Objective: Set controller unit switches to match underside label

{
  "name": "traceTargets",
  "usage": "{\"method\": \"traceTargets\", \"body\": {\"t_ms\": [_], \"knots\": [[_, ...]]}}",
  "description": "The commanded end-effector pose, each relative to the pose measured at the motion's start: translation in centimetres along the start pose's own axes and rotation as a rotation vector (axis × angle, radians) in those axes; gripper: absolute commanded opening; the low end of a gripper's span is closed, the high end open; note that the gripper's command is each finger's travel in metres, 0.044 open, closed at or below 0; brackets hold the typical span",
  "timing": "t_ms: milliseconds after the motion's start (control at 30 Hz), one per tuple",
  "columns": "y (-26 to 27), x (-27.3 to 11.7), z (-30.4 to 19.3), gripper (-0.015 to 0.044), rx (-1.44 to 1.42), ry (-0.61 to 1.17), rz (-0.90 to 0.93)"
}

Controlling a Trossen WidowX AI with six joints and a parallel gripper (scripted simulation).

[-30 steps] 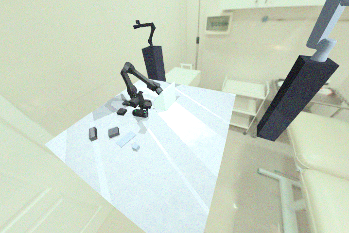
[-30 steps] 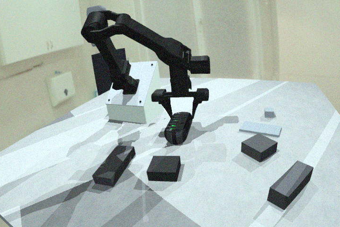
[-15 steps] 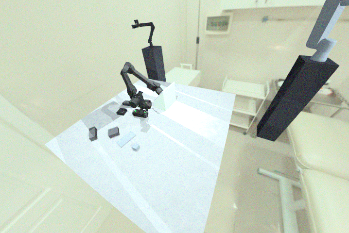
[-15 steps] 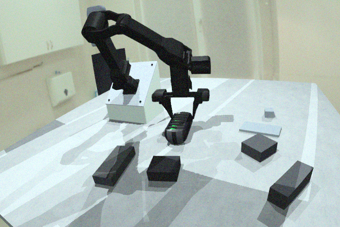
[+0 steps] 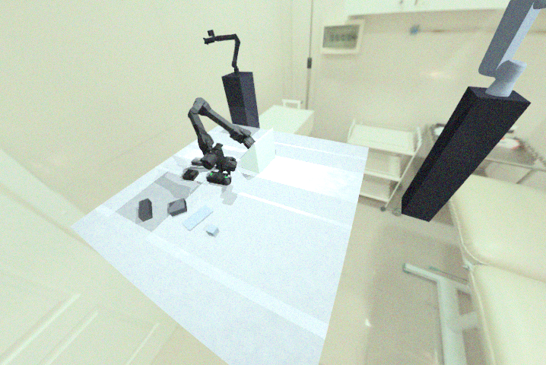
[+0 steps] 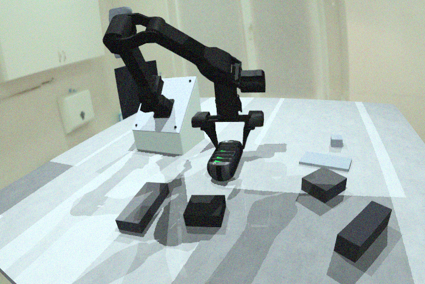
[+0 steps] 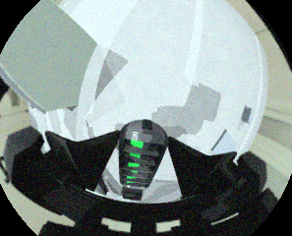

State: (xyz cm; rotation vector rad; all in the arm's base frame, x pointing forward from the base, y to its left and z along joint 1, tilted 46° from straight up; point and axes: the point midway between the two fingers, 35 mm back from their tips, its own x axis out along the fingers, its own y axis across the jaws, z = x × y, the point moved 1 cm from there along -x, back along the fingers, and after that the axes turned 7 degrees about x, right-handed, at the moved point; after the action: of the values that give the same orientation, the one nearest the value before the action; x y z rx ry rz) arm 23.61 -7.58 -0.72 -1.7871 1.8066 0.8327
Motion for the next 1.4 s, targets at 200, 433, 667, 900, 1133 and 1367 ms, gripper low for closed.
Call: {"method": "traceTargets", "body": {"t_ms": [200,433,667,900,1133,1367], "knots": [[-1.2,-0.2,-0.4,0.0000,0.014,0.008,-0.022],[-1.6,-0.3,-0.5,0.0000,0.014,0.008,-0.023],[-2.1,-0.3,-0.6,0.0000,0.014,0.008,-0.023],[-2.3,-0.3,-0.6,0.0000,0.014,0.008,-0.023],[-2.4,-0.3,-0.6,0.0000,0.014,0.008,-0.023],[-2.6,-0.3,-0.7,0.0000,0.014,0.008,-0.023]]}}
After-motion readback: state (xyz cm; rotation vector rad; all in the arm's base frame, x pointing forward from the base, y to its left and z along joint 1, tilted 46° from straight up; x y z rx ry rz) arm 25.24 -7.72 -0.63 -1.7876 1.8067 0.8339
